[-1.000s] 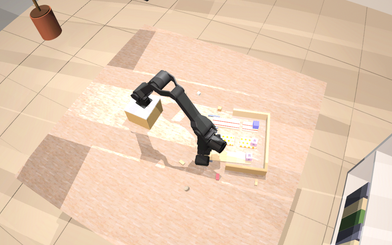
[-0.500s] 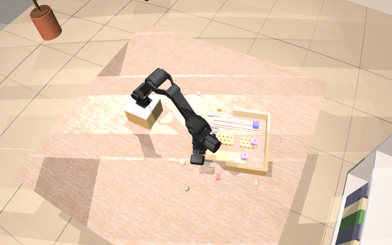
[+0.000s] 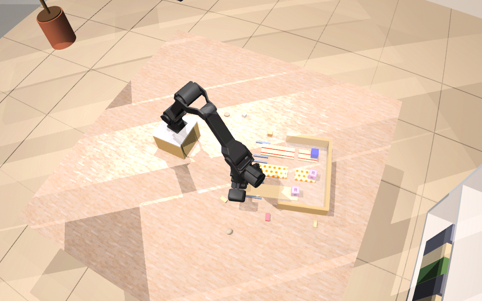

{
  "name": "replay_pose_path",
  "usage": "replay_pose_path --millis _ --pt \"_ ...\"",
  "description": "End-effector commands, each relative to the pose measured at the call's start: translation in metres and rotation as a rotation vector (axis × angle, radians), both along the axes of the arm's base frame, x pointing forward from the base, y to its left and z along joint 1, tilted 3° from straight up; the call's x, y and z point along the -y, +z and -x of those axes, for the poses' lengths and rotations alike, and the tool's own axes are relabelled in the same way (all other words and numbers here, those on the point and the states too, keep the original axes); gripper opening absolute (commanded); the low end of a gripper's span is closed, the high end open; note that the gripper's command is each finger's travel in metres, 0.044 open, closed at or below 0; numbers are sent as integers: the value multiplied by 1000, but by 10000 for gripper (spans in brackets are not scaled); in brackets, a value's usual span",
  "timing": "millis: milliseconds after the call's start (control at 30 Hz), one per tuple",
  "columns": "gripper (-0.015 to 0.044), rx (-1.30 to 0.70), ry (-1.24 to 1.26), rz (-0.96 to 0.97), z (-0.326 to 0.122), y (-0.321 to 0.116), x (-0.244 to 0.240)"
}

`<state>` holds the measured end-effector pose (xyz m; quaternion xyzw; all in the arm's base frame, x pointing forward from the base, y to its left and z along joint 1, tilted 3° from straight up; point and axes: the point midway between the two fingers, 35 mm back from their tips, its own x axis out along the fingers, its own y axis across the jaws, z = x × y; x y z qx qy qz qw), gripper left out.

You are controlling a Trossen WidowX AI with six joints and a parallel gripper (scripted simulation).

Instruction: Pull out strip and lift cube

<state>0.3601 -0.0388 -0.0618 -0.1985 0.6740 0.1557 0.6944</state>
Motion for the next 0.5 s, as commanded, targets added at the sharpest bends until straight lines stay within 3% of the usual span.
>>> replay_pose_path --millis 0,467 --pt "0 -25 -5 2 13 -6 6" --pt "0 -26 -5 3 32 -6 15"
